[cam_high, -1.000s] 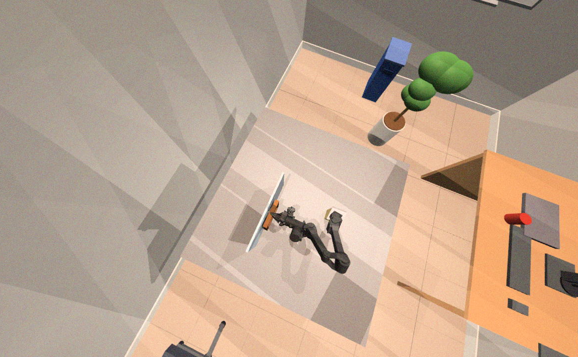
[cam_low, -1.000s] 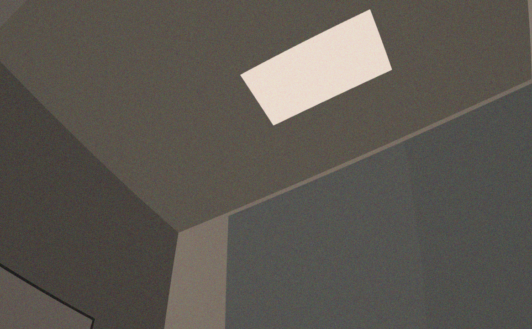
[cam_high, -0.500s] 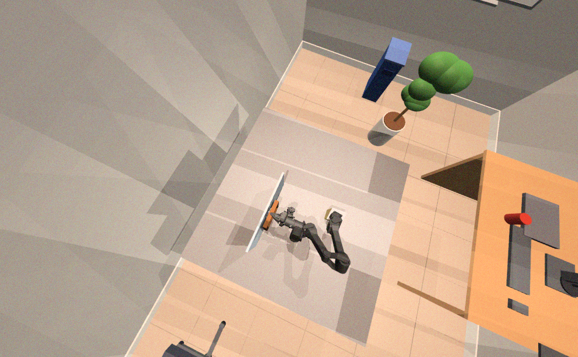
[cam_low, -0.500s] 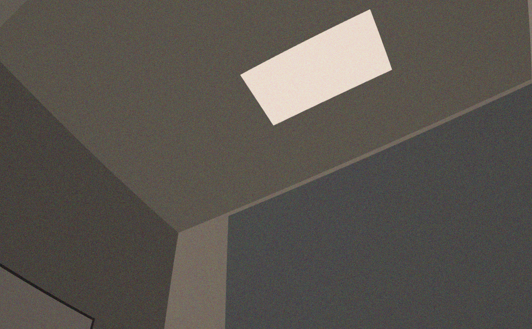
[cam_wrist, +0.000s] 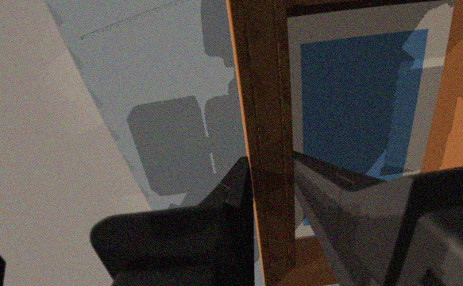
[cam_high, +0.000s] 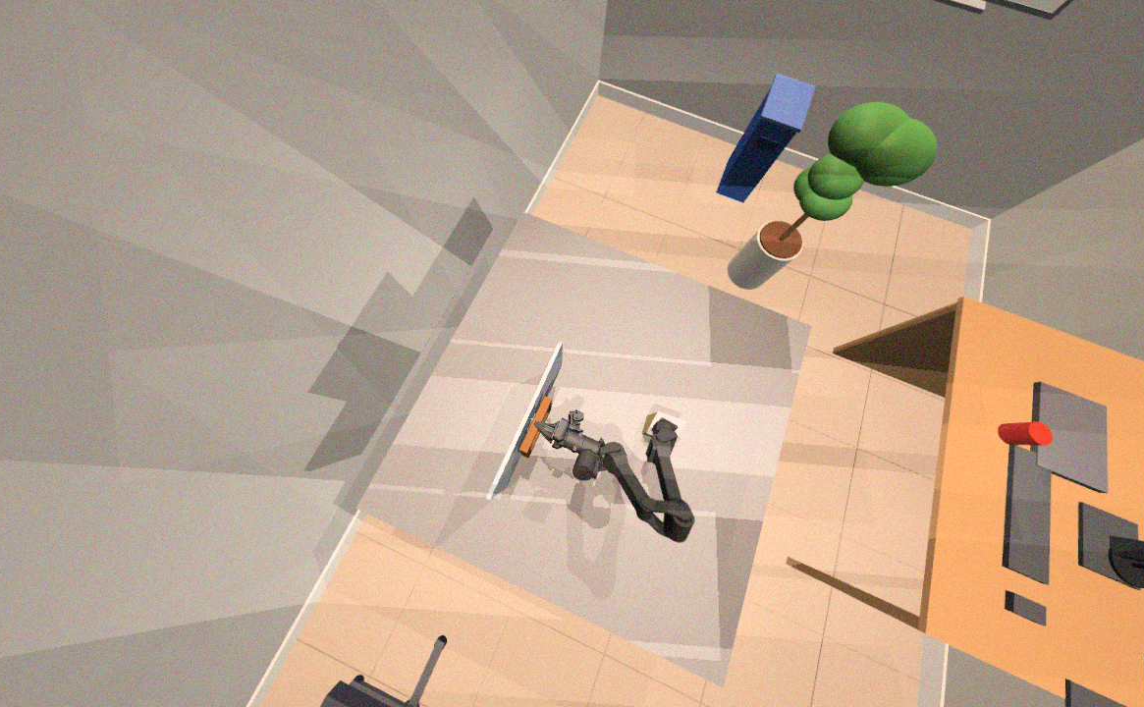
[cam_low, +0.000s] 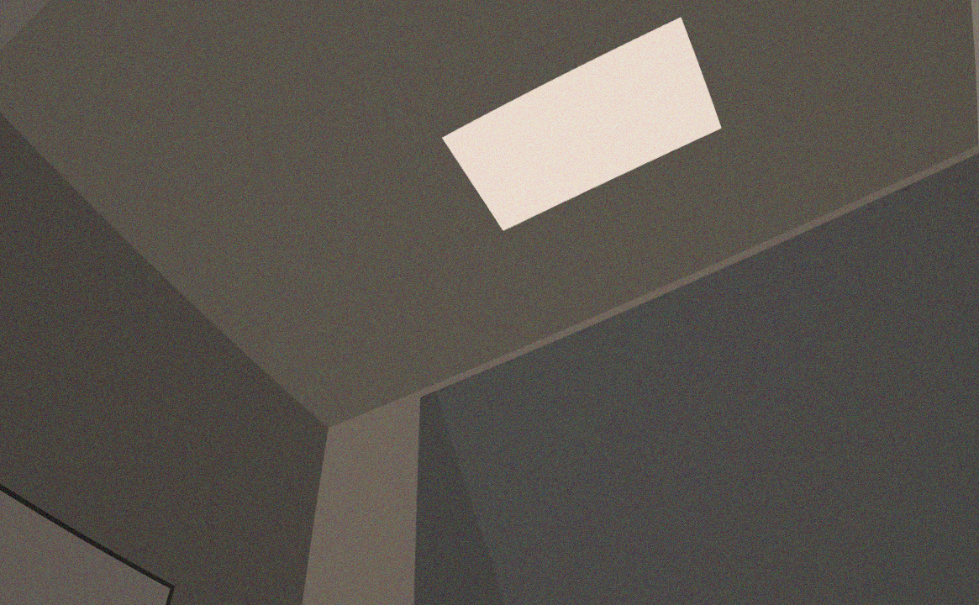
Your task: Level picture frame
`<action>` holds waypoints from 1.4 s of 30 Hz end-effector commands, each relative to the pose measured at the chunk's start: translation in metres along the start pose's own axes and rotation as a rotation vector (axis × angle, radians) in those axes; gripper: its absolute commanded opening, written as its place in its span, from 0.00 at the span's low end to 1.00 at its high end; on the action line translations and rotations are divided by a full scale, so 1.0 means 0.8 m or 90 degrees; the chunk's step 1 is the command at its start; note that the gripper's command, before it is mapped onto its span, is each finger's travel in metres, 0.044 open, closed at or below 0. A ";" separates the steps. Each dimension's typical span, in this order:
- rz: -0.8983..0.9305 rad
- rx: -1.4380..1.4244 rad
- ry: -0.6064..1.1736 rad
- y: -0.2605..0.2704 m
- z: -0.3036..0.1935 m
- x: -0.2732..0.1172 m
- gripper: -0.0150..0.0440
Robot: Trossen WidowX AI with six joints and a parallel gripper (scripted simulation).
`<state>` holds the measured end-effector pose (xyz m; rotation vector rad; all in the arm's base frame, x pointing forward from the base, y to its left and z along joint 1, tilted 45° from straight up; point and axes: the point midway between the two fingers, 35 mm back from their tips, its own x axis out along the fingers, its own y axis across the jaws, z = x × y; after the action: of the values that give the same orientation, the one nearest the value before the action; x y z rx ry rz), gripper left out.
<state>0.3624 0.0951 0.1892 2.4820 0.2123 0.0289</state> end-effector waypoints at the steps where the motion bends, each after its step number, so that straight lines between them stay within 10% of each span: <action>1: 0.011 -0.001 0.001 0.006 -0.004 0.000 0.25; 42: 0.009 0.000 0.001 -0.004 -0.006 0.000 0.25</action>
<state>0.3614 0.1009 0.1908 2.4833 0.2043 0.0358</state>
